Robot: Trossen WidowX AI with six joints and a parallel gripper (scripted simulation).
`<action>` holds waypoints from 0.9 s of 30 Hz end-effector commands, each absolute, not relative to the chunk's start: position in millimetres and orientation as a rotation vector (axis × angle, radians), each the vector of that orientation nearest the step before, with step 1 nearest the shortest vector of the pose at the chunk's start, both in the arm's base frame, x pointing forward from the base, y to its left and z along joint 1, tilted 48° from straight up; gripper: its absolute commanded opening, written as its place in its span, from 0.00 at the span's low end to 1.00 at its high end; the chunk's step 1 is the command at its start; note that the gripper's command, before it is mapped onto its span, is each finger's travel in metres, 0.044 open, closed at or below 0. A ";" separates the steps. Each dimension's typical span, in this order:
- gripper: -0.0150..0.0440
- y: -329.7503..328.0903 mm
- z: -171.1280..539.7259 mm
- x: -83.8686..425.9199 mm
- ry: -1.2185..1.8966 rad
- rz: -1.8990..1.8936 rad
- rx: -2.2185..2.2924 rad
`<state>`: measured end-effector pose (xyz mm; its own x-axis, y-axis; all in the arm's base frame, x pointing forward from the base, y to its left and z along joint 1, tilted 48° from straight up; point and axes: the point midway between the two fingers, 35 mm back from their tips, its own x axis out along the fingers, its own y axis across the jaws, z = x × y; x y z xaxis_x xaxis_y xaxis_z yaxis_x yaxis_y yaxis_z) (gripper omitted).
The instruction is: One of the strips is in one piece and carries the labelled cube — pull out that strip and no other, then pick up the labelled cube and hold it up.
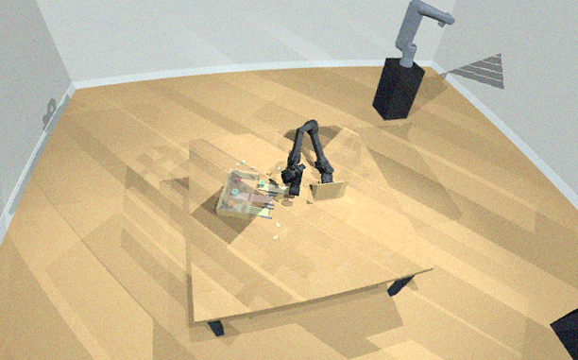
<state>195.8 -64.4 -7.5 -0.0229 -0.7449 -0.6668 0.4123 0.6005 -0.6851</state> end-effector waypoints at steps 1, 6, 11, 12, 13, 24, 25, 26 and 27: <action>0.25 -65.0 -12.2 183.0 1.317 -0.957 -0.317; 0.25 -62.8 -14.1 176.2 1.317 -0.957 -0.317; 0.25 -60.7 -16.1 169.3 1.317 -0.957 -0.318; 0.25 -60.5 -16.2 168.5 1.317 -0.957 -0.318; 0.25 -60.4 -16.3 168.3 1.317 -0.957 -0.318; 0.25 -42.8 -1.0 178.7 1.308 -0.948 -0.317; 0.25 -34.2 7.1 179.1 1.314 -0.951 -0.316; 0.25 -29.0 12.2 179.1 1.317 -0.954 -0.316; 0.25 -27.4 14.0 179.0 1.318 -0.955 -0.316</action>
